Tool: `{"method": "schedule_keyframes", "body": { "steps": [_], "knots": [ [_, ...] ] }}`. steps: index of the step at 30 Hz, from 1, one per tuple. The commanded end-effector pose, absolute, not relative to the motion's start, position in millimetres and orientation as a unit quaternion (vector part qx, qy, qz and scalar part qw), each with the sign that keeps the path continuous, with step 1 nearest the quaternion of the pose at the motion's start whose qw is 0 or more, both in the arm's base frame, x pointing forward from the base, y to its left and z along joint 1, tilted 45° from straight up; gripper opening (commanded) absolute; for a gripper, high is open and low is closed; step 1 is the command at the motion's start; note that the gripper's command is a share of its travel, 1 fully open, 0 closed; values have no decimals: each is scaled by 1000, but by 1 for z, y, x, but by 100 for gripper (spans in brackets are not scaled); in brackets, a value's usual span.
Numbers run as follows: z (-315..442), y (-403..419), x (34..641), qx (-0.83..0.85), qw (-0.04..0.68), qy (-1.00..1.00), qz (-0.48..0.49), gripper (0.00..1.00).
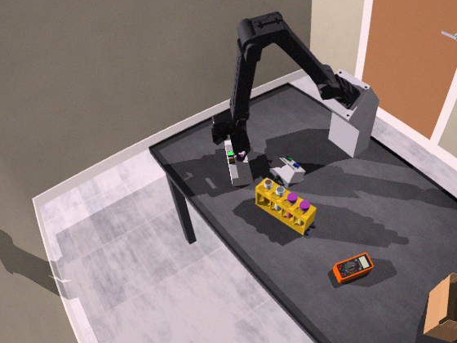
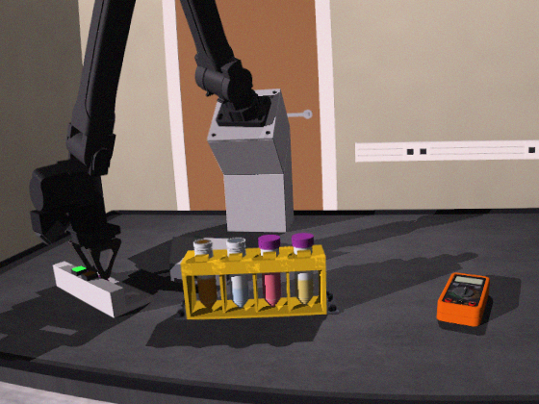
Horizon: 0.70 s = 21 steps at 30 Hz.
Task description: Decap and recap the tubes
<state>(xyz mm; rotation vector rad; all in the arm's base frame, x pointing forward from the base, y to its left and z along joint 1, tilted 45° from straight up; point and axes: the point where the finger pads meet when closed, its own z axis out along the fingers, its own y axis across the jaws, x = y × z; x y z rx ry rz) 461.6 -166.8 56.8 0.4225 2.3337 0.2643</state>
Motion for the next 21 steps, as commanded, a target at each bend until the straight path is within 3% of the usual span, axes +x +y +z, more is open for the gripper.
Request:
{"method": "schedule_keyframes", "body": {
  "steps": [1, 21],
  "knots": [
    [75, -175, 467, 169, 389, 900, 97, 47],
    [57, -171, 471, 170, 375, 906, 102, 47]
  ]
}}
